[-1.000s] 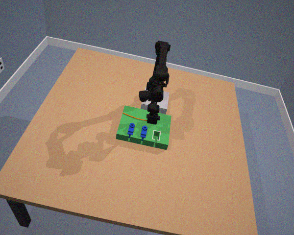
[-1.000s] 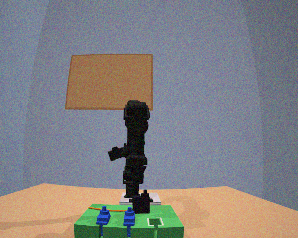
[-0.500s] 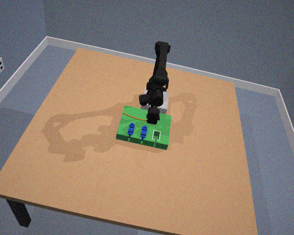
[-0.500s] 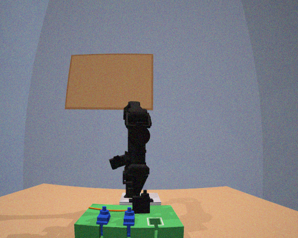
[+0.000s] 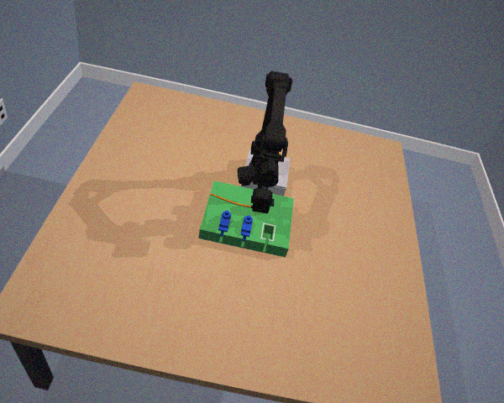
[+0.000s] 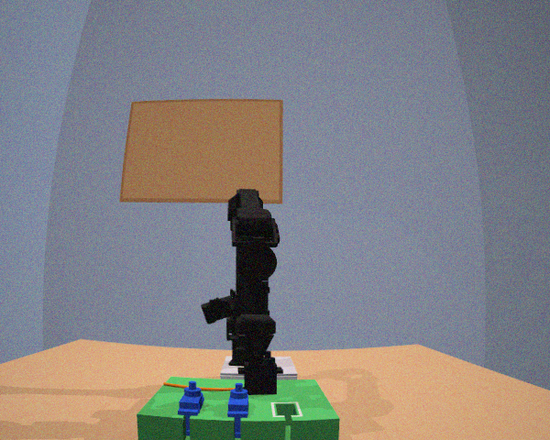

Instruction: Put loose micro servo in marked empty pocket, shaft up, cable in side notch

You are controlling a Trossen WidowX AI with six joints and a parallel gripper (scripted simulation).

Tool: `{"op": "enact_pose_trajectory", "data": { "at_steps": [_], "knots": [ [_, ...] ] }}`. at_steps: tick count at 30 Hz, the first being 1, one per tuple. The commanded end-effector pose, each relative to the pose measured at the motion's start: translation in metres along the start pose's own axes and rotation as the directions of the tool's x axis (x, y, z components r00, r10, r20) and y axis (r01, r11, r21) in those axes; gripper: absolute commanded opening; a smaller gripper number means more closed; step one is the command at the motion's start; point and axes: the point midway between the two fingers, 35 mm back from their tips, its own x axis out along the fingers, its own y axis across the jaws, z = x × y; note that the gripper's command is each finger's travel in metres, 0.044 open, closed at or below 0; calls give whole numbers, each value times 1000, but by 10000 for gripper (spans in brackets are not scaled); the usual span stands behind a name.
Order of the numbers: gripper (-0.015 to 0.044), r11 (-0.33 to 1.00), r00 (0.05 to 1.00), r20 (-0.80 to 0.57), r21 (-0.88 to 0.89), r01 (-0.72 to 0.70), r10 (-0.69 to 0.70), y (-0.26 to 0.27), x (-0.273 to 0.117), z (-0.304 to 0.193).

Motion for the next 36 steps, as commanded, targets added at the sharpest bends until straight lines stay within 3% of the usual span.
{"op": "enact_pose_trajectory", "data": {
  "at_steps": [1,13,18,21,27,36],
  "knots": [
    [414,1000,1000,-4,-3,4,-4,-1,5,-1],
    [99,1000,1000,-4,-3,4,-4,-1,5,-1],
    [65,1000,1000,-4,-3,4,-4,-1,5,-1],
    [0,1000,1000,-4,-3,4,-4,-1,1,-1],
    [0,1000,1000,-4,-3,4,-4,-6,-23,0],
    [0,1000,1000,-4,-3,5,-5,-8,-25,0]
  ]
}}
